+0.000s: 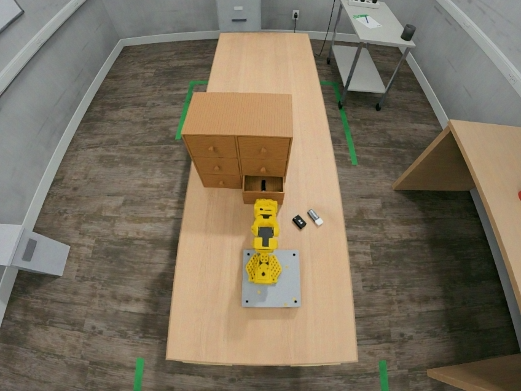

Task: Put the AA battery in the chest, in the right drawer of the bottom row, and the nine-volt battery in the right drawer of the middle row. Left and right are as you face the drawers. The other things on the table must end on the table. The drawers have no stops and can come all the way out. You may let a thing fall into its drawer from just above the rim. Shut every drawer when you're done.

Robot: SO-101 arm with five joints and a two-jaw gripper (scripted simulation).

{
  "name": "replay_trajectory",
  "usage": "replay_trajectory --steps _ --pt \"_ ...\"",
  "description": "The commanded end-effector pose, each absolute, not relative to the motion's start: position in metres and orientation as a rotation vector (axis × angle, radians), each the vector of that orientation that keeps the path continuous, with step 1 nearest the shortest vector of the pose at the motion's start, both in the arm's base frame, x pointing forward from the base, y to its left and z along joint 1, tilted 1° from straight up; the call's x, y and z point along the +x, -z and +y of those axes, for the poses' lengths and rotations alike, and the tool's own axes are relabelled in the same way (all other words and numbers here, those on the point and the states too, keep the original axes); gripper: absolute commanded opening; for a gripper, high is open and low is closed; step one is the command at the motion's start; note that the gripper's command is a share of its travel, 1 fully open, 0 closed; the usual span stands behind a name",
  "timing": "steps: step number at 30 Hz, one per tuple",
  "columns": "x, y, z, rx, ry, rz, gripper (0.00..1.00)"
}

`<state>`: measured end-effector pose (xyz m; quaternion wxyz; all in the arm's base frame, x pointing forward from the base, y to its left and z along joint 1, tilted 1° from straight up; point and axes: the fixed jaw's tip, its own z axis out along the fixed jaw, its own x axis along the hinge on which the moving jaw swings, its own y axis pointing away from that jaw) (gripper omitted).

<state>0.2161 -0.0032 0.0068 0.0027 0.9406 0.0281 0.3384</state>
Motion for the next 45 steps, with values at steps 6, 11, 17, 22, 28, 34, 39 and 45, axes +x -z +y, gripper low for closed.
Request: replay_trajectory --steps 6,11,17,22,28,34,39,45 --pt "0.2121 -0.0028 -0.0011 2.962 -1.038 0.103 0.21" --pt "0.211 -0.002 -0.0011 2.962 -1.038 0.103 0.21" --pt "0.2098 -0.0011 -0.001 2.962 -1.038 0.104 0.21" --pt "0.2092 -0.0006 -0.001 2.962 -1.038 0.105 0.21" --pt "0.2088 -0.0003 -0.001 2.962 -1.038 0.105 0.21" --pt "0.2088 -0.0003 -0.001 2.962 -1.038 0.105 0.21" --pt "0.2088 -0.0003 -0.001 2.962 -1.038 0.105 0.21" --pt "0.2088 -0.0003 -0.001 2.962 -1.038 0.105 0.17"
